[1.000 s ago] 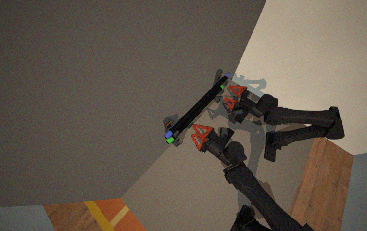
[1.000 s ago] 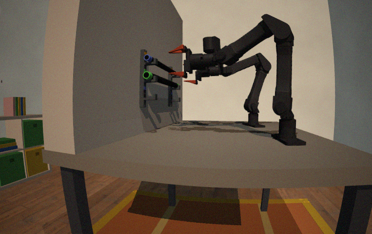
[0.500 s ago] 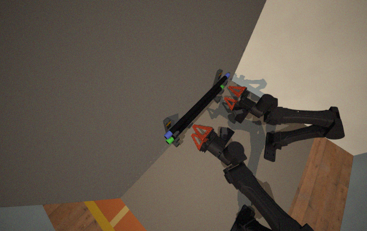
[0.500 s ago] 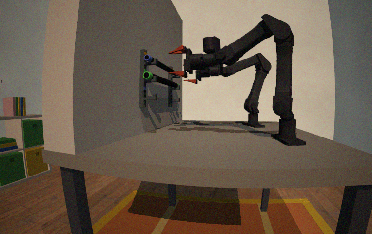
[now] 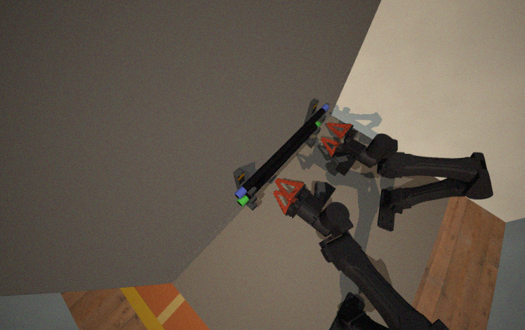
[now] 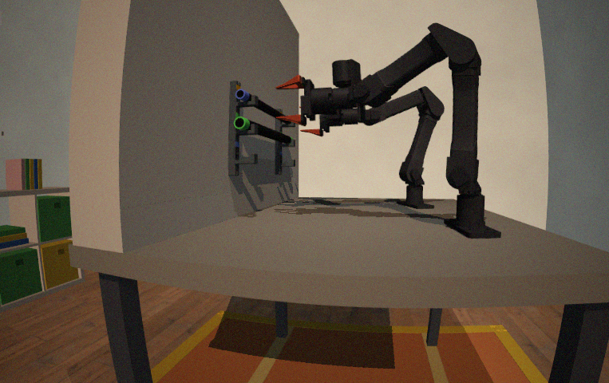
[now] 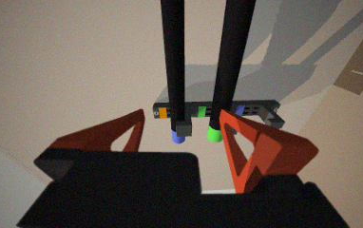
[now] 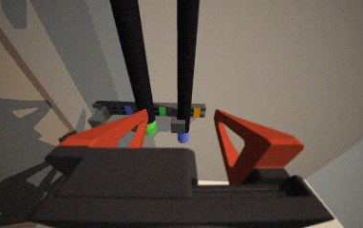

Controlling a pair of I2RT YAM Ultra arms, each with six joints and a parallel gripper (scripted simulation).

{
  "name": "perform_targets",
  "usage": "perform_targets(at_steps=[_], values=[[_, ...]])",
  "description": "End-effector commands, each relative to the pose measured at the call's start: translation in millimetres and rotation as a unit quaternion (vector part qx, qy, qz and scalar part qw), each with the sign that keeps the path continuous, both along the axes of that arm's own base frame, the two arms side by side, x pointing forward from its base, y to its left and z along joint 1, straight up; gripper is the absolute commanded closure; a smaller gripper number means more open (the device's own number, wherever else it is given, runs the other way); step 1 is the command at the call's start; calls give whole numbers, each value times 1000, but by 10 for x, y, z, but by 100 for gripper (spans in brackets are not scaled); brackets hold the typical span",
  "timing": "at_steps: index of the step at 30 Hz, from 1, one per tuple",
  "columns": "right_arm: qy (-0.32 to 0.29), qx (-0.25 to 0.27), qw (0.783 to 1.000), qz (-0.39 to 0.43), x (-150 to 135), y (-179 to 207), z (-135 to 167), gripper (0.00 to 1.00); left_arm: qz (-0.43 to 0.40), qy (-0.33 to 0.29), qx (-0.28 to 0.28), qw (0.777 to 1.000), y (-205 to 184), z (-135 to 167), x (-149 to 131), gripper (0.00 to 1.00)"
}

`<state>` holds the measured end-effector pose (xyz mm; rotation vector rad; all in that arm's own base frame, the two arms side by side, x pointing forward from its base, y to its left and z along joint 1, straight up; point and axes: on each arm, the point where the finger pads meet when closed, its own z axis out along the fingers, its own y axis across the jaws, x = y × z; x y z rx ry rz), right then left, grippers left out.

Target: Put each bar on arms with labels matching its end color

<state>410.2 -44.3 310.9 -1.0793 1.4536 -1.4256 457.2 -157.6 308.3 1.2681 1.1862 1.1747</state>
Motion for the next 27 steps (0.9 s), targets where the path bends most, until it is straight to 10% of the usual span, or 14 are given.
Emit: perform_targets(at_steps=[1,27], values=[[-17,3,1000,-3,-30,-49,115,14,0,-15,-10,1000,9,141,-8,14],[-17,3,1000,-3,-28,-72,61,25,0,-15,-10,1000,-13,87,0,25]])
